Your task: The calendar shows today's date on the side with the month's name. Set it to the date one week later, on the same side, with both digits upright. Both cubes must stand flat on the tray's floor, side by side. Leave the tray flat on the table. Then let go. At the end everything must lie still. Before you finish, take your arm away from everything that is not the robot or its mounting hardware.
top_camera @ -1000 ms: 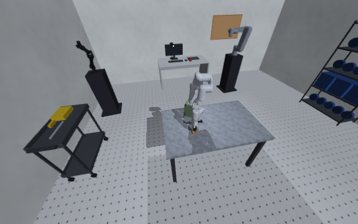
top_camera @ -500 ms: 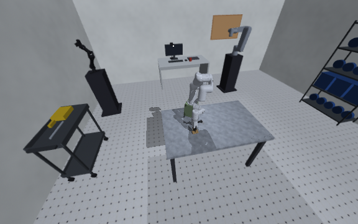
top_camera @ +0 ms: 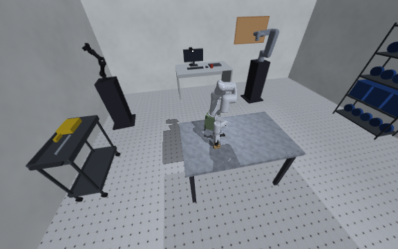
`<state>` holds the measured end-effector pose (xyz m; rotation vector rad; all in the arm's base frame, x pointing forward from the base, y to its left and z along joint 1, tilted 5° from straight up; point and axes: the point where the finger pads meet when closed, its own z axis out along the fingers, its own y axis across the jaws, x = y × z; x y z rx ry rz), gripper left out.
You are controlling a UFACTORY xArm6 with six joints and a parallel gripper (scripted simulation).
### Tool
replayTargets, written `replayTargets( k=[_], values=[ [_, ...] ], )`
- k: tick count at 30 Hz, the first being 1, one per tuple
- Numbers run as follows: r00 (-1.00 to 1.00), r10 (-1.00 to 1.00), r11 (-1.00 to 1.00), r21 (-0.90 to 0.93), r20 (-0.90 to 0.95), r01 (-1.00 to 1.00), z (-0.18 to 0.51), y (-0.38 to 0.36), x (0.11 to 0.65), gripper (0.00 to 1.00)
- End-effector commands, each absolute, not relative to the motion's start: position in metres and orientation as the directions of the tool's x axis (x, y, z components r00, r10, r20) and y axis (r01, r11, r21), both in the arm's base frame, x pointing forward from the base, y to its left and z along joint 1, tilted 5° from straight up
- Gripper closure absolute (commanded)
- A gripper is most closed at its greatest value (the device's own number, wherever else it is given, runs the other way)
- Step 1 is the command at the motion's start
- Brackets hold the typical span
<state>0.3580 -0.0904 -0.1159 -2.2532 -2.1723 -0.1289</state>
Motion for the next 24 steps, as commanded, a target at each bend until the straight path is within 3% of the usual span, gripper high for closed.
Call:
replayTargets(
  k=[1,24],
  values=[
    [0.035,0.997,-0.038,0.053,0.065,0.998,-0.1151,-0.0907,0.3591,0.73],
    [0.035,0.997,-0.038,0.053,0.065,0.998,-0.115,-0.0912,0.3617,0.73]
  ],
)
